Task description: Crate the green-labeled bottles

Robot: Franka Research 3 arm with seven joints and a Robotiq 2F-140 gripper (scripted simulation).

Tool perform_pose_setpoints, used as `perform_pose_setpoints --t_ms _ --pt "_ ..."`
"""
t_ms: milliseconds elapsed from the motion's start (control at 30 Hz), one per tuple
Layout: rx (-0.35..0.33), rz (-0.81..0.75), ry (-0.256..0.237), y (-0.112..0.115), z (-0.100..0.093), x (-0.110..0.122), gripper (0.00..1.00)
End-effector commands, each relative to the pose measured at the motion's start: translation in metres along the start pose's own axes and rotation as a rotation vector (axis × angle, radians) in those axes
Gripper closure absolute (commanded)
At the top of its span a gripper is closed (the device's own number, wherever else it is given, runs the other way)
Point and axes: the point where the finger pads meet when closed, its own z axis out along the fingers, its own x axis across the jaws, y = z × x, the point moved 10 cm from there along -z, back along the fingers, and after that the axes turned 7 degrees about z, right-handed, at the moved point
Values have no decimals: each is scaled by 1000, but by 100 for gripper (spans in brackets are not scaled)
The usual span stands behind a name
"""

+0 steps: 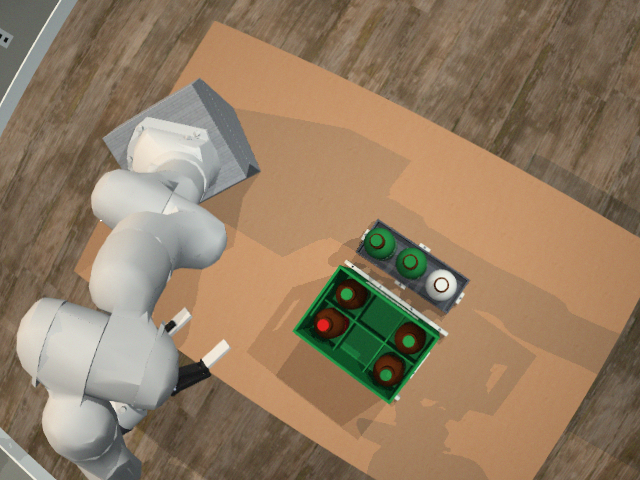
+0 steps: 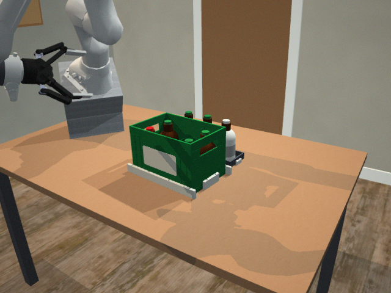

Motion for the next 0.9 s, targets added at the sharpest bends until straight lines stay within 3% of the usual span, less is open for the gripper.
perform_pose_setpoints --t_ms 0,67,100,367,400,667,700,867 --pt "14 -63 -16 0 1 -3 0" --pt "14 -63 -16 0 1 -3 0" --pt "95 -147 -31 18 11 -8 0" --pt "95 -147 -31 18 11 -8 0" --pt "179 -235 -46 36 22 -13 0" --pt "179 -235 -46 36 22 -13 0" --pt "265 -326 -61 54 34 -17 0" --pt "265 -326 -61 54 34 -17 0"
